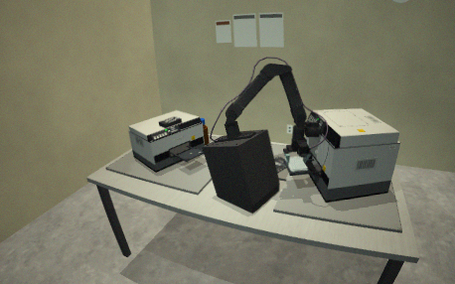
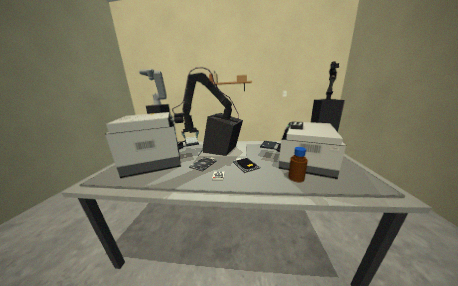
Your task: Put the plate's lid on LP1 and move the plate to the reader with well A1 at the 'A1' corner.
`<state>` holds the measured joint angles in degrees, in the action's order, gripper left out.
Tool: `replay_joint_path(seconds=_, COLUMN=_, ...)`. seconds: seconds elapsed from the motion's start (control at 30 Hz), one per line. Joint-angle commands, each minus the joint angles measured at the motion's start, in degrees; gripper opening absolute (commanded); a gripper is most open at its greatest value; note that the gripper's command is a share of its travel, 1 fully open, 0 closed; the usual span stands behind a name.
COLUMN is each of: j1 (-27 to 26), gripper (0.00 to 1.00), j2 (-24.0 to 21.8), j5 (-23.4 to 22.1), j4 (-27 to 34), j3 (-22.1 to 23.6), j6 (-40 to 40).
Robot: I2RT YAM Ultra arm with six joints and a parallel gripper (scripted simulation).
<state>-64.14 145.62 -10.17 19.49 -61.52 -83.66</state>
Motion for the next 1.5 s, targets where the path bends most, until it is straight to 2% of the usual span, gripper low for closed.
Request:
replay_joint_path(seconds=0.0, j1=-0.88, gripper=0.86, j2=-2.46, j5=0.34, j4=0.92, j3=-1.51, j6=-0.06)
replay_joint_path(seconds=0.27, j1=-0.93, gripper=0.86, j2=-2.56, j5=0.39, j4=1.15, j3=-1.63, j6=0.06)
replay_joint_path(seconds=0.3, j1=-0.37, gripper=0.86, j2=-1.47, j5=0.10, j4=0.49, j3=-0.51, j6=0.03)
replay_joint_path(seconds=0.33, j1=-0.93, gripper=0.86, j2=-2.49, j5=0.39, j4=1.06, j3=-1.61, j6=0.02)
replay_joint_path(seconds=0.5, j1=-0.92, gripper=0.86, j2=-2.35, j5=0.38, j4=-0.04, j3=-1.61, j6=-0.07)
replay_joint_path(seconds=0.67, j1=-0.88, gripper=0.86, j2=0.13, j5=0.33, j4=-0.96, j3=-1.61, j6=-0.27)
replay_joint_path(seconds=1.1, j1=-0.43, gripper=0.86, j2=-0.52, j5=0.20, j4=-1.84, j3=-1.53, j6=-0.44)
replay_joint_path(seconds=1.23, j1=-0.14, gripper=0.86, j2=1.22, j5=0.14, j4=-2.25, j3=-1.50, j6=-0.58)
replay_joint_path(seconds=1.47, j1=0.25, gripper=0.86, j2=0.01, j5=0.07, j4=-2.35, j3=-0.97, j6=-0.62)
